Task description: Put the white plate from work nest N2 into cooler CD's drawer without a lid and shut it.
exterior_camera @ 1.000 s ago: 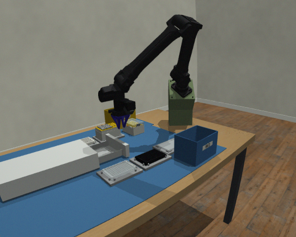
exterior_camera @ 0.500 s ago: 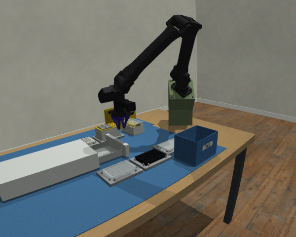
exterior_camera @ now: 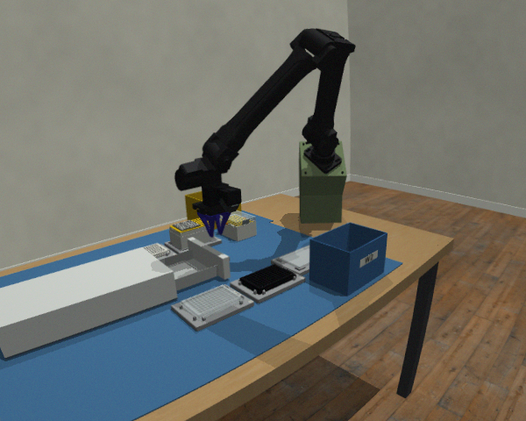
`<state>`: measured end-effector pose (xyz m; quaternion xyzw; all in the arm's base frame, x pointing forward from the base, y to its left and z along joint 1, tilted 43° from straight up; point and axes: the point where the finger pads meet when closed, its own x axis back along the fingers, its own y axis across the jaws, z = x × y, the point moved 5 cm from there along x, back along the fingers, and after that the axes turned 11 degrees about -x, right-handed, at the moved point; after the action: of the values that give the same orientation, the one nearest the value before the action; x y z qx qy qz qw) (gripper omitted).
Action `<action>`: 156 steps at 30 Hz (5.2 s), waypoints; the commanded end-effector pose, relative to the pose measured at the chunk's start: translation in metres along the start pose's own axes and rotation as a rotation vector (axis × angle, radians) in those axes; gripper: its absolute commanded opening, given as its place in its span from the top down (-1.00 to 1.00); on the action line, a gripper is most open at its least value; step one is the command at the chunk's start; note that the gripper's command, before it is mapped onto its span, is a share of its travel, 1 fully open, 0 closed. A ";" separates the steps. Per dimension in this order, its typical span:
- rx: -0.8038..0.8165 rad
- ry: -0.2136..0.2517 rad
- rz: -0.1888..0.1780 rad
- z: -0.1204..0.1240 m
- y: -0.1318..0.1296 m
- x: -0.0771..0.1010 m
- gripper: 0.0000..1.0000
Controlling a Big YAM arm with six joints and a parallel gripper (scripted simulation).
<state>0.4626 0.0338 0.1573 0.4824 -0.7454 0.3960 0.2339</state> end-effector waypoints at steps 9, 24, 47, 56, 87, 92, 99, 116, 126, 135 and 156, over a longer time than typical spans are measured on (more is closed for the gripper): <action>-0.012 -0.003 0.001 -0.002 0.001 -0.015 0.40; -0.013 -0.003 0.000 -0.002 0.001 -0.033 0.40; -0.003 -0.007 0.023 -0.005 -0.010 -0.056 0.40; 0.001 -0.010 0.021 -0.008 -0.011 -0.067 0.40; 0.000 -0.010 0.042 -0.009 -0.016 -0.056 0.40; 0.000 -0.010 0.042 -0.009 -0.016 -0.056 0.40; 0.000 -0.010 0.039 -0.008 -0.009 -0.056 0.40; -0.008 -0.006 0.018 -0.005 0.008 -0.060 0.40; -0.008 -0.006 0.018 -0.005 0.008 -0.060 0.40; -0.008 -0.006 0.018 -0.005 0.008 -0.060 0.40; -0.008 -0.008 0.013 -0.006 0.014 -0.058 0.40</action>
<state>0.4829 0.0688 0.1056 0.4770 -0.7494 0.3967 0.2312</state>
